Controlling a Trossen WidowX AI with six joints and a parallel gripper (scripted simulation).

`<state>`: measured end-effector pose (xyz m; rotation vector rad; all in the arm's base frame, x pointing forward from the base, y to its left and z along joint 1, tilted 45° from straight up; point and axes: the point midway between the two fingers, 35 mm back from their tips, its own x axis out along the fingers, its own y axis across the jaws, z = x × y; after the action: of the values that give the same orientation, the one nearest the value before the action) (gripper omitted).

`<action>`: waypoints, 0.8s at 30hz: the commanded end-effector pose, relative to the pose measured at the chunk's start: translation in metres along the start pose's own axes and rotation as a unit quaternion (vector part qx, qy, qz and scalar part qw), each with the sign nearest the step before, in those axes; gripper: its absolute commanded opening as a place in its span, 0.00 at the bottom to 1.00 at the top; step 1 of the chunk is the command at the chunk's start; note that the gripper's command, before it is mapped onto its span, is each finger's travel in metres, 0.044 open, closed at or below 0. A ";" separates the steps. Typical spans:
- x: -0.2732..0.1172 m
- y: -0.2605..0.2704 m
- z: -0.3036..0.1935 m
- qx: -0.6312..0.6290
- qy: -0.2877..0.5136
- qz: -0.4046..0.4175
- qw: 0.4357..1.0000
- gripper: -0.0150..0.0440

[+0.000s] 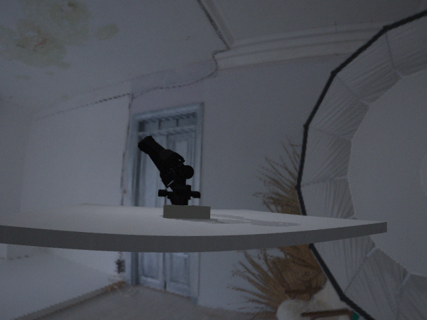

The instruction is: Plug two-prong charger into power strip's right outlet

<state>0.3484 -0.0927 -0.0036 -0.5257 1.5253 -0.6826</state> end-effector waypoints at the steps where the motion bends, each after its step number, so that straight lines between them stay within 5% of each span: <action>1: 0.000 0.000 0.001 0.001 -0.001 0.000 1.000 0.34; 16: 0.000 0.000 0.001 0.001 -0.001 0.000 1.000 1.00; 24: 0.000 0.000 -0.001 0.002 -0.003 0.000 1.000 1.00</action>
<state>0.3481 -0.0926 -0.0037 -0.5246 1.5225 -0.6827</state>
